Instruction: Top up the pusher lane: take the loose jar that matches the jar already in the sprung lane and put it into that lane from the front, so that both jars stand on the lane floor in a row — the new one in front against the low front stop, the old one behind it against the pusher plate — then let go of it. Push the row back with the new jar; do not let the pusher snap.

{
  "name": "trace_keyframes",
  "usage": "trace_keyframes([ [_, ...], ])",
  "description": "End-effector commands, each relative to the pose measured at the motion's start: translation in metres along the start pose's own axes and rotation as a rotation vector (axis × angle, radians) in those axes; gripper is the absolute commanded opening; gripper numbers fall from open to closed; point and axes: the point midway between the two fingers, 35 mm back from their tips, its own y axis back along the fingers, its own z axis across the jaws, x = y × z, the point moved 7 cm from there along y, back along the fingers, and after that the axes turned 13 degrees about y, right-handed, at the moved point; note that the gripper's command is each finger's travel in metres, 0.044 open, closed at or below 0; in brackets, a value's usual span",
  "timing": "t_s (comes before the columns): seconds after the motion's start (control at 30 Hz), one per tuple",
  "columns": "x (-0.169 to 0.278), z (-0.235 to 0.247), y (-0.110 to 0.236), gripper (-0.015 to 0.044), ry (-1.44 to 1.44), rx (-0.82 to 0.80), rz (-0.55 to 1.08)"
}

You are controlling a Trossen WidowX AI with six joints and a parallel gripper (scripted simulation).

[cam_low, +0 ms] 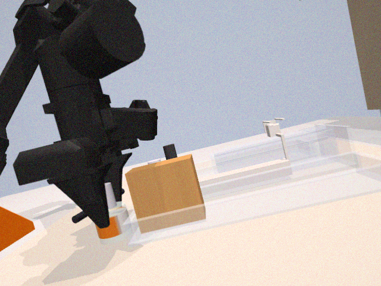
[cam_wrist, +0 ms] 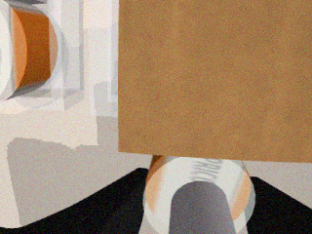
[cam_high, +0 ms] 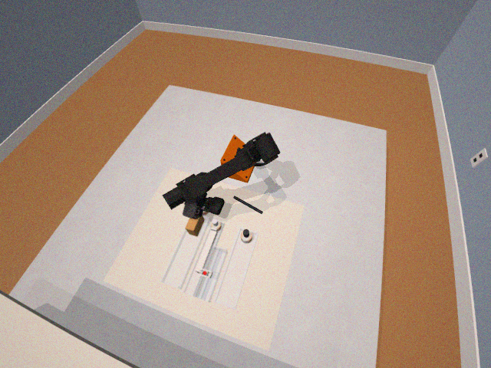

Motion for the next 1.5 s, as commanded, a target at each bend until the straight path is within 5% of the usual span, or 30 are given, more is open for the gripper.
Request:
trace_keyframes([
  [0.0, 0.000, 0.000, 0.008, 0.0006, 0.013, 0.021, 0.002],
  [0.73, 0.004, -0.006, 0.102, 0.0000, -0.005, 0.000, -0.001],
  [1.47, -0.022, 0.074, 0.049, 0.0000, 0.016, -0.006, -0.003],
])
